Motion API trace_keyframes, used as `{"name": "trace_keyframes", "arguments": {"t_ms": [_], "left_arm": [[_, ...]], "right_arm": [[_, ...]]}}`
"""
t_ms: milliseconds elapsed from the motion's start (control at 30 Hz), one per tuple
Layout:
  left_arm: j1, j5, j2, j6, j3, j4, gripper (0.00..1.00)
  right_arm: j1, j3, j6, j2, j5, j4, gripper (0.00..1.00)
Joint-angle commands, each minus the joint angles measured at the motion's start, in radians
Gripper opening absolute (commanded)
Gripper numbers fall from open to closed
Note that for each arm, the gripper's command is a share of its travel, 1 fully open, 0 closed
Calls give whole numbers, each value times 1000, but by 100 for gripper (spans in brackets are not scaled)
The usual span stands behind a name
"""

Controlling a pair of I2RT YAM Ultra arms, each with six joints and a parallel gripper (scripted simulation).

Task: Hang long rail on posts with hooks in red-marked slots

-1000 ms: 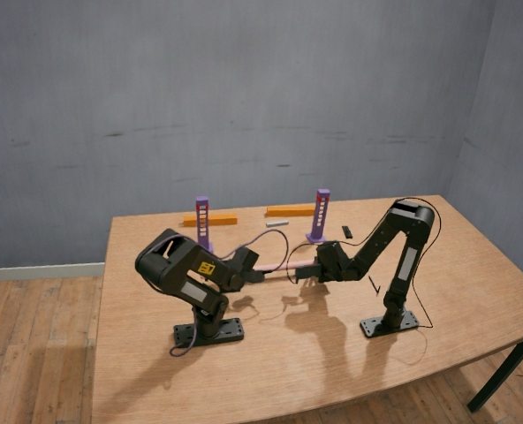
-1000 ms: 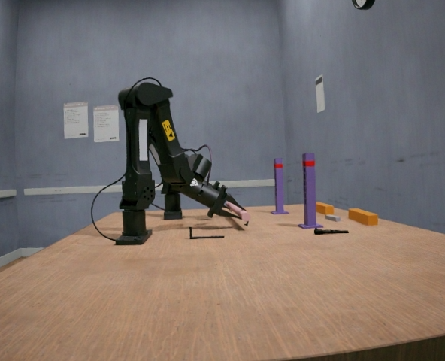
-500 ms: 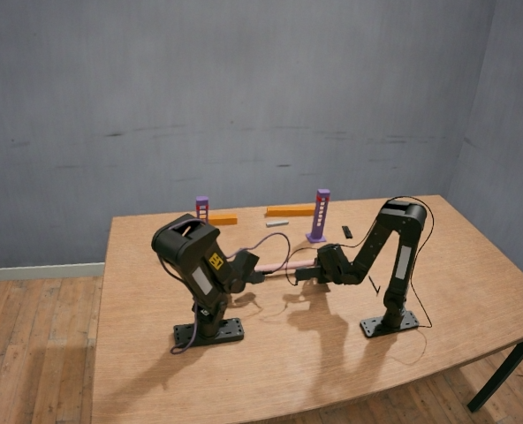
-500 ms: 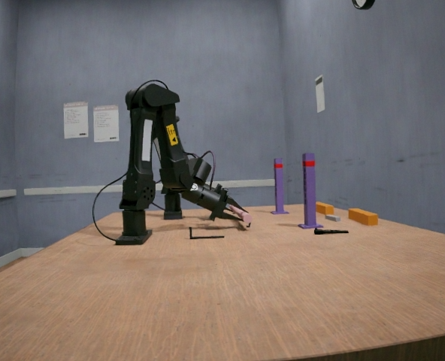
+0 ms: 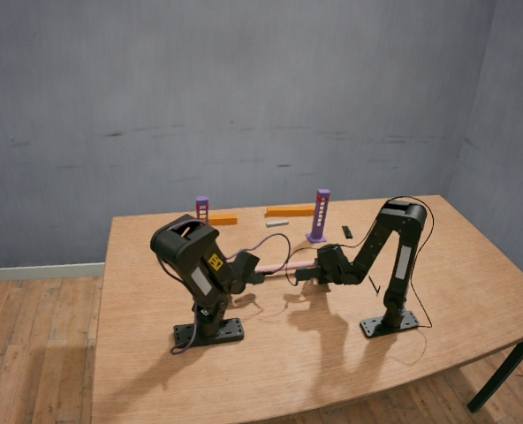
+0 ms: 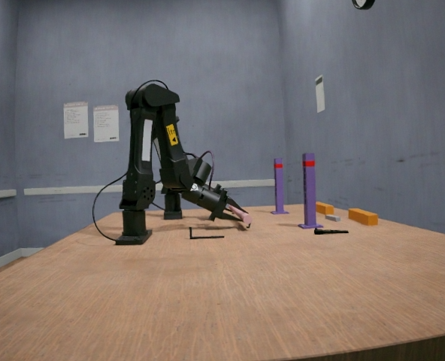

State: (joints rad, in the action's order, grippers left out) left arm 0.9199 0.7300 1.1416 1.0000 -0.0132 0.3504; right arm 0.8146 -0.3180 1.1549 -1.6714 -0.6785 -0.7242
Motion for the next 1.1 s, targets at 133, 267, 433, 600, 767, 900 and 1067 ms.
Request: {"name": "trace_keyframes", "arguments": {"t_ms": [133, 267, 433, 600, 767, 900, 1067], "left_arm": [[-6, -13, -48, -19, 2, -48, 19], [-7, -19, -56, -22, 0, -64, 19], [-7, -19, -58, -22, -1, -66, 19], [-7, -19, -58, -22, -1, -67, 19], [0, -25, -38, -19, -6, -61, 19], [0, -25, -38, -19, -6, -61, 57], [33, -1, -9, -50, 9, -18, 70]], "right_arm": [[2, -1, -21, 41, 12, 9, 19], [3, -3, -27, 46, 13, 23, 19], [3, -3, -27, 46, 13, 24, 19], [3, -3, -27, 46, 13, 24, 19], [0, -3, -20, 15, 20, 38, 19], [0, -3, -20, 15, 20, 38, 41], [2, 10, -20, 31, 20, 57, 69]]}}
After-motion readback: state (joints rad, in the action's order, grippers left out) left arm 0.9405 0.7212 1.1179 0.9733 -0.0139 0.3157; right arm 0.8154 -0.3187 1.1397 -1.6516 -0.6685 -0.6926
